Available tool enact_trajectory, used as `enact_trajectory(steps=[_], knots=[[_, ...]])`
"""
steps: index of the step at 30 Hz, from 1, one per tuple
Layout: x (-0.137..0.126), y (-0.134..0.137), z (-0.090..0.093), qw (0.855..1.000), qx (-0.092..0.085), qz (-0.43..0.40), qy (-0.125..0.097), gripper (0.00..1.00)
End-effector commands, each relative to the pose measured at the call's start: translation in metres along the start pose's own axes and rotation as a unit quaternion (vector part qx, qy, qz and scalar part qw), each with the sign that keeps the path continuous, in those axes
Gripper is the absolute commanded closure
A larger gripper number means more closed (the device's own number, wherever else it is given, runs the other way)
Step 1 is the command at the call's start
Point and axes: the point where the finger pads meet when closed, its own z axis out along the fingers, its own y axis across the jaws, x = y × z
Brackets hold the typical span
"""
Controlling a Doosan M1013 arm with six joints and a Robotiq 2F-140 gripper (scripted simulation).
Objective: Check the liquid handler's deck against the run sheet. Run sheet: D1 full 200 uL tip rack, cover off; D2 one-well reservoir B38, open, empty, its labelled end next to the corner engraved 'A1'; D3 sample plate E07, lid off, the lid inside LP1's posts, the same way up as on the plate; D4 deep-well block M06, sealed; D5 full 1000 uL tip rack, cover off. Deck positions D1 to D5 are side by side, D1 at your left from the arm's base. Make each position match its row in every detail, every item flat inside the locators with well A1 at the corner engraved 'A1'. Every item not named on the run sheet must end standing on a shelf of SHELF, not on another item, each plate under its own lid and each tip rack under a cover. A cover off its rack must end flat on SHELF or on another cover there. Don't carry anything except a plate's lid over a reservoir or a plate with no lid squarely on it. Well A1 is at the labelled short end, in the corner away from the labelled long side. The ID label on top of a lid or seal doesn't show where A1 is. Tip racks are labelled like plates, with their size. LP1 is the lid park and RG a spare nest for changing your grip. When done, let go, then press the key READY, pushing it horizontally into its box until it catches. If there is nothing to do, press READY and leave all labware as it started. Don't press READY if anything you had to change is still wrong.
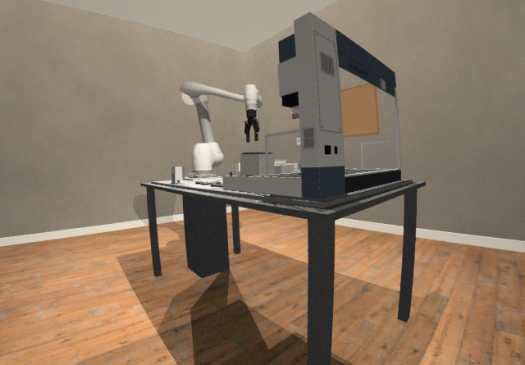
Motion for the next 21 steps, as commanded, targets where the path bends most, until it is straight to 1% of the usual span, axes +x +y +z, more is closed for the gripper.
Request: enact_trajectory(steps=[1, 4, 5, 15, 21], knots=[[0.014, 0.001, 0.000, 1.000, 0.000, 0.000, 0.000, 0.33], [0.029, 0.001, 0.000, 1.000, 0.000, 0.000, 0.000, 0.33], [0.030, 0.001, 0.000, 1.000, 0.000, 0.000, 0.000, 0.33], [0.030, 0.001, -0.001, 1.000, 0.000, 0.000, 0.000, 0.33], [0.030, 0.001, 0.009, 1.000, 0.000, 0.000, 0.000, 0.33]])
